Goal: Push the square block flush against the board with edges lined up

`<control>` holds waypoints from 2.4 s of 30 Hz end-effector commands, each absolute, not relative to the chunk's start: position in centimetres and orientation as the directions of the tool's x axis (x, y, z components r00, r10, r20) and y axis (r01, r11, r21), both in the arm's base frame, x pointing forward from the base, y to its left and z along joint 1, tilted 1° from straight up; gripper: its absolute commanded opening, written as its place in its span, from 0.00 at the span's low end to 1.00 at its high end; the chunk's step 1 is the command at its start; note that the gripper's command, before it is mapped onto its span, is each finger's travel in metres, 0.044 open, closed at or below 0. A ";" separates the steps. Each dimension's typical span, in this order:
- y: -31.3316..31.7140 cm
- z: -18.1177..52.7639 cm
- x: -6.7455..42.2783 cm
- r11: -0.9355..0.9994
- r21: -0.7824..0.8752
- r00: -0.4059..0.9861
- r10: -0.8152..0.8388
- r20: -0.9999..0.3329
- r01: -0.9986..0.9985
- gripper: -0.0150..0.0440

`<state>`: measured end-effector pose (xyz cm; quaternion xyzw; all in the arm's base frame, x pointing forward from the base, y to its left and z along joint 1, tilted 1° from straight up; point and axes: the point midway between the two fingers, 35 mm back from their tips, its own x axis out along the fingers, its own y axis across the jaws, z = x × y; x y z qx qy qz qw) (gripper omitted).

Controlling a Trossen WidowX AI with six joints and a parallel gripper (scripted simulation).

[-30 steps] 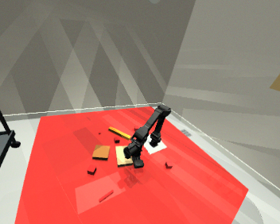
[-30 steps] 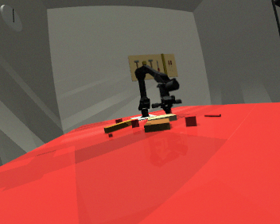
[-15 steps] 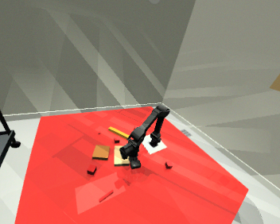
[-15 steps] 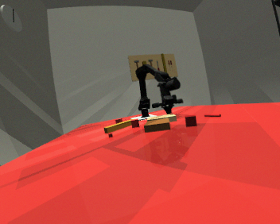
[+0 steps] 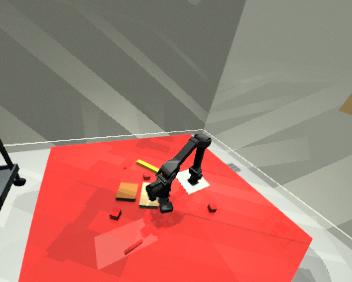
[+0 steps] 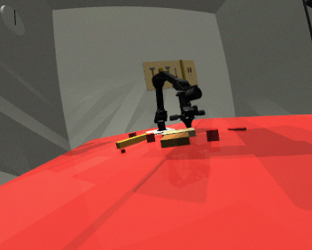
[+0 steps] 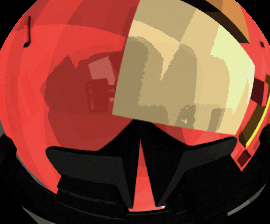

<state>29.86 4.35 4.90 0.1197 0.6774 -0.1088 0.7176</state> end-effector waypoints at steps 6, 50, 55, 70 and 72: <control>4.5 4.7 29.5 0.949 0.020 0.055 0.002 -0.998 0.316 0.25; 4.8 9.2 26.1 0.974 0.016 0.046 0.006 -0.999 0.228 0.25; 2.5 9.3 26.8 0.998 0.006 0.047 0.003 -0.999 0.057 0.25; -4.9 9.6 27.6 0.895 -0.027 0.050 -0.005 -0.999 -0.444 0.25; -5.9 9.6 27.6 0.863 -0.031 0.051 -0.006 -0.999 -0.505 0.25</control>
